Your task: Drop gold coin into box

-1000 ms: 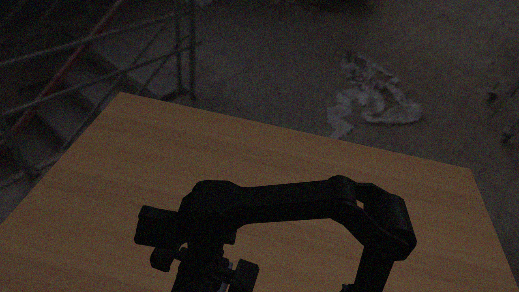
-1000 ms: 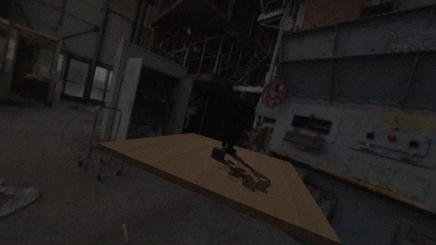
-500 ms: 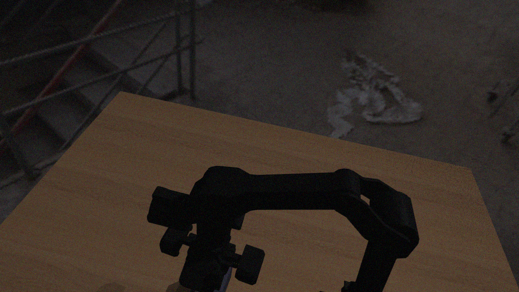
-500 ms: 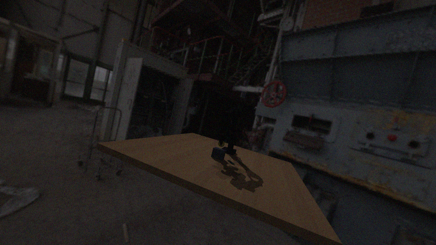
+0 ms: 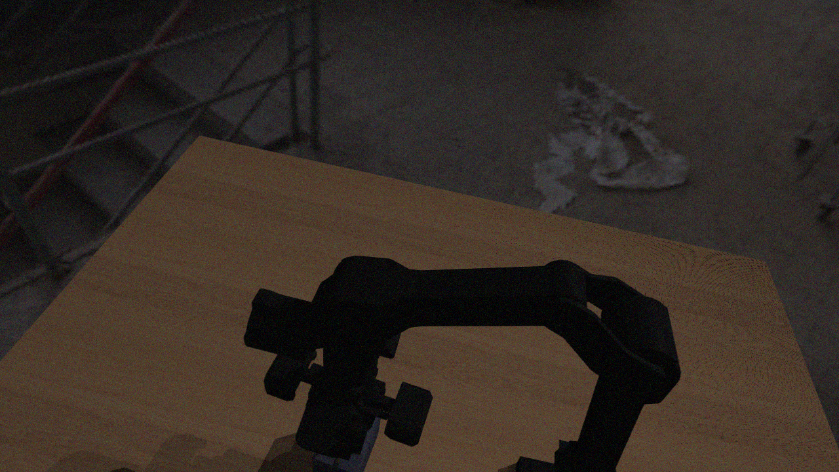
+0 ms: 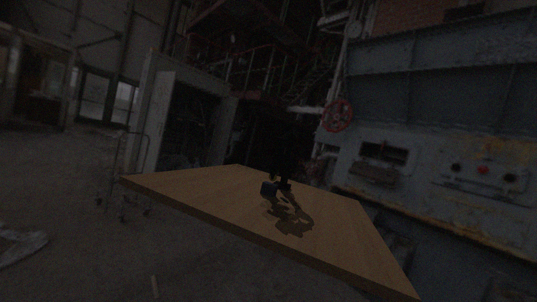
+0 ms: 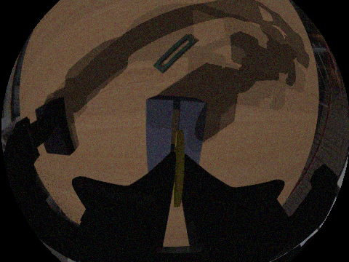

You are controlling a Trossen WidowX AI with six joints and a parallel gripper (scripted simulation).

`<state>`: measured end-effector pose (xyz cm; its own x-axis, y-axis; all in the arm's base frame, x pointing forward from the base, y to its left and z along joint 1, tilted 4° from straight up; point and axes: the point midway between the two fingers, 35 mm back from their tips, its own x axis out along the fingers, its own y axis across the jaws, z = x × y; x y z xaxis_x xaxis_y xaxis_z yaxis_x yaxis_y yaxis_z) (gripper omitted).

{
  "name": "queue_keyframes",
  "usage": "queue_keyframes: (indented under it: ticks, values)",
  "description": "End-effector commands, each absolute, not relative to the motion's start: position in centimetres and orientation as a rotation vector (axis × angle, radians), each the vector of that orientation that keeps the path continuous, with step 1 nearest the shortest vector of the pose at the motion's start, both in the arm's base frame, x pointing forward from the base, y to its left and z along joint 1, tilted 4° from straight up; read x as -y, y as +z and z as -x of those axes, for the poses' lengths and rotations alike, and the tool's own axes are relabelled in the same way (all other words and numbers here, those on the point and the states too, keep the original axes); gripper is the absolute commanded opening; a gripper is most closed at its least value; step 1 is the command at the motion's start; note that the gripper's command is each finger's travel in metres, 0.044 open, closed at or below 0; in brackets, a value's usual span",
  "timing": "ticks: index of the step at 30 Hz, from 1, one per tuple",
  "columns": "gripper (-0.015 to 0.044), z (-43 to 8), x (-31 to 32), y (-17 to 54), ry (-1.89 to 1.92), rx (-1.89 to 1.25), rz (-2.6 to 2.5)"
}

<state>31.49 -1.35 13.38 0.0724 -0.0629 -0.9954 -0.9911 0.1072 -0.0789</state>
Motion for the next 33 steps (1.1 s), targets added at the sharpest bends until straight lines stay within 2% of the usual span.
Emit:
queue_keyframes:
  ticks: [1, 33]
  values:
    - [0.0000, -31.28, 1.57, 13.35, 1.045, -1.247, 1.206]
    - [0.0000, -31.18, 1.72, 12.49, 1.050, -1.245, 1.210]
